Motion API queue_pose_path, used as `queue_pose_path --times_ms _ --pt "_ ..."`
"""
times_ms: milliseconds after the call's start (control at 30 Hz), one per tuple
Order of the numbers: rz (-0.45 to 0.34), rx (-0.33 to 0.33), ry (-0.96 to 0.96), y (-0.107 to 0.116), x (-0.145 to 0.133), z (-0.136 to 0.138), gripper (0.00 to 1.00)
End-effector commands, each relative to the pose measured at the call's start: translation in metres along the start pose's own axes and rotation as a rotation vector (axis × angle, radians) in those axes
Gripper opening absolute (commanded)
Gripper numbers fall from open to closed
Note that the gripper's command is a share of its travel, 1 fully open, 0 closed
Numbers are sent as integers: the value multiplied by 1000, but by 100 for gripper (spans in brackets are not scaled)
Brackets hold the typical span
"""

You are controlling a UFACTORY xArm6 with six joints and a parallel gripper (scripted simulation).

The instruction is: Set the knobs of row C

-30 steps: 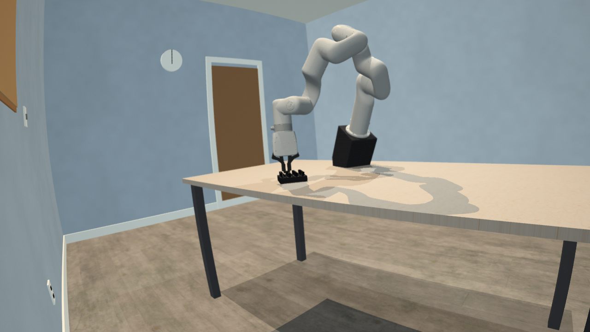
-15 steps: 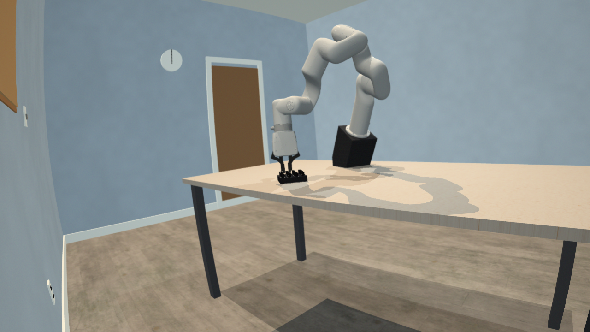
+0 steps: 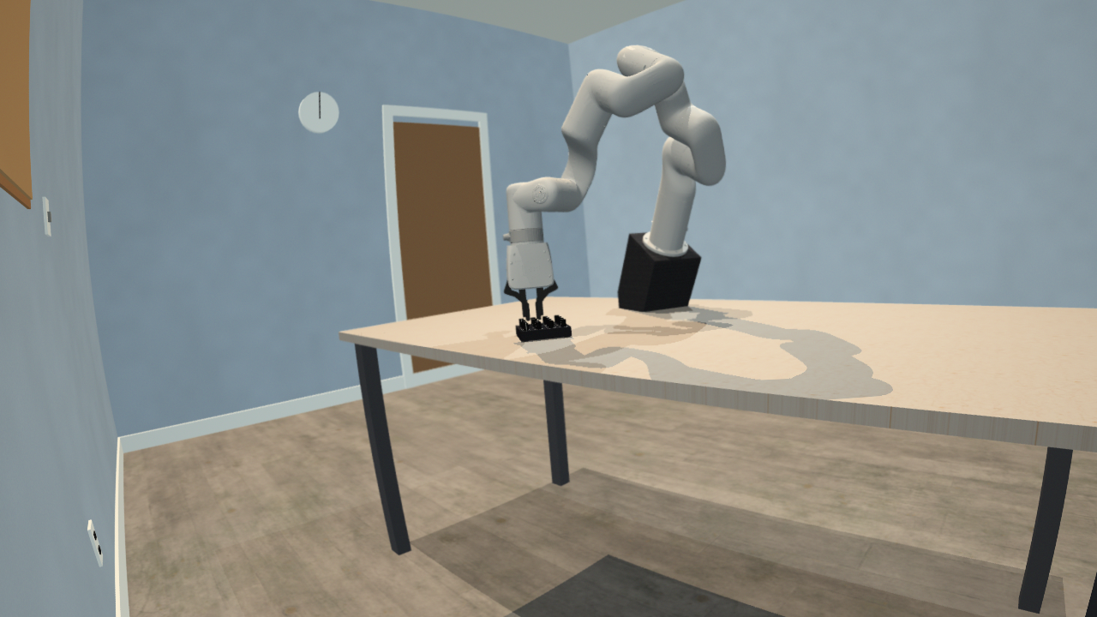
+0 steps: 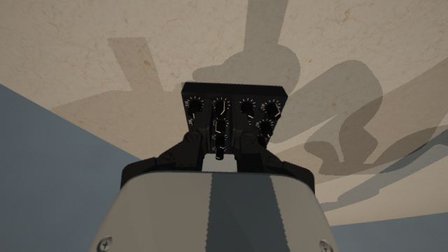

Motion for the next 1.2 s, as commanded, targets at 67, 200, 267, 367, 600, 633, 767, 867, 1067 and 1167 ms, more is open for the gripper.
queue_pose_path --times_ms 67,200,267,367,600,633,767,867,1067,1167 --pt "-2 4 1 13 -1 -1 19" --pt "-2 4 1 24 -1 -1 19" --pt "-2 4 1 29 -1 -1 19" --pt "-2 4 1 33 -1 -1 19" --pt "-2 4 1 34 -1 -1 19" --pt "-2 4 1 34 -1 -1 19" --pt "-2 4 1 34 -1 -1 19" --pt "-2 4 1 34 -1 -1 19" --pt "-2 4 23 34 -1 -1 19" --pt "-2 4 102 35 -3 -1 19"
Point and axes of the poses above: the point where the finger pads meet when closed, its own y axis back along the fingers, its own z axis across the jaws, x = y × z, the point moved 3 cm from there along y, back along the fingers, and after that the axes turned 12 degrees about -y, right-handed, at the moved point
